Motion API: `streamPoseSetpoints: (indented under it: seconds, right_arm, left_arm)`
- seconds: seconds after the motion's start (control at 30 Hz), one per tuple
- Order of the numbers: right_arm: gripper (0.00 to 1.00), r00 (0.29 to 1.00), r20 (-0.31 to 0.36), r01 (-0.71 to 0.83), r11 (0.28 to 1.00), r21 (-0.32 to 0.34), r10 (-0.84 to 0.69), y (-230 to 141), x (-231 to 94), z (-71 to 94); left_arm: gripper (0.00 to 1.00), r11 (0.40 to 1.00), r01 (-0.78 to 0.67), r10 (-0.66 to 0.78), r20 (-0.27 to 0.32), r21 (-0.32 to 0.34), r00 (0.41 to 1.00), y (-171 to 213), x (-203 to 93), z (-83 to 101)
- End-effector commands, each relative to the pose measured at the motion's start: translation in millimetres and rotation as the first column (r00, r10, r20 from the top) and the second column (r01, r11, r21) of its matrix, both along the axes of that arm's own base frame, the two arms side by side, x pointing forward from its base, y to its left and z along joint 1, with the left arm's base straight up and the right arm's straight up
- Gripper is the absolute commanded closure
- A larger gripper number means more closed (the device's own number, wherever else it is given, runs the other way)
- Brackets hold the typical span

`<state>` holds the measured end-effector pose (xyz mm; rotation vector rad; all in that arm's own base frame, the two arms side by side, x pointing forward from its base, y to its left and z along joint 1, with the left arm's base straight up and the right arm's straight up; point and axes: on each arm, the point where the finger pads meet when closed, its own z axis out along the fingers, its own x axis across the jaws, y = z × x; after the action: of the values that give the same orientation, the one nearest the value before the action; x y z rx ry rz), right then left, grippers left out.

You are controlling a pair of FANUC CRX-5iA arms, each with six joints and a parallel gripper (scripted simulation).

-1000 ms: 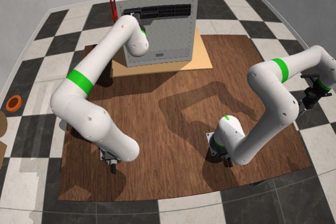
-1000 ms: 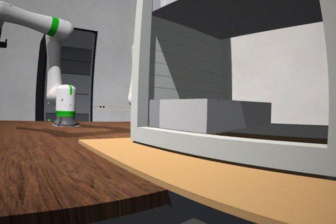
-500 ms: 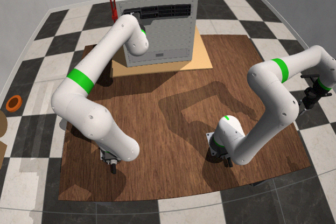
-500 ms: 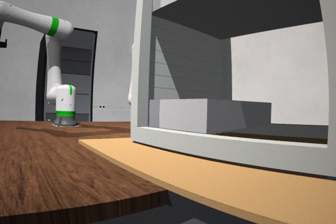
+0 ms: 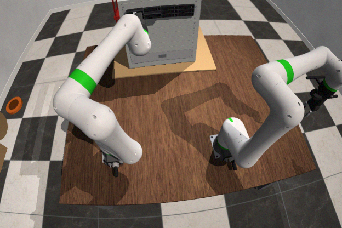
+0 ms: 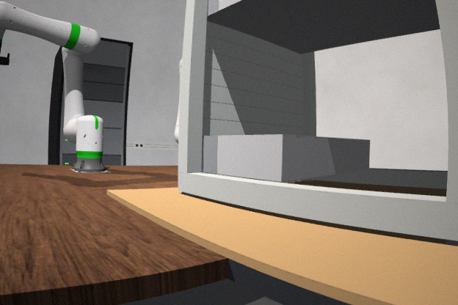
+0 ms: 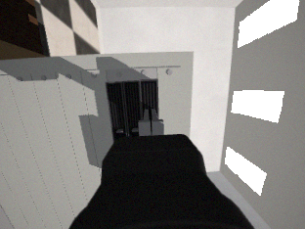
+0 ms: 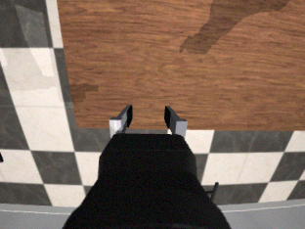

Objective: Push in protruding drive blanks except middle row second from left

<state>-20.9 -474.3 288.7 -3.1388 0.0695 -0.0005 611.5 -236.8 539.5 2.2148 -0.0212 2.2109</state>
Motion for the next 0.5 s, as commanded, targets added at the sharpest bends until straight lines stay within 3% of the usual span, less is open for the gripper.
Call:
streamPoseSetpoints:
  seconds: [0.0,0.47]
  right_arm:
    - [0.0,1.0,0.0,0.0,1.0,-0.002,0.0,-0.3,-0.2,0.9]
    - [0.0,1.0,0.0,0.0,1.0,-0.002,0.0,-0.3,-0.2,0.9]
  left_arm:
    - [1.0,1.0,0.0,0.0,0.002,-0.001,1.0,0.1,0.3,1.4]
    - [1.0,1.0,0.0,0.0,0.002,-0.001,1.0,-0.1,9.9,1.4]
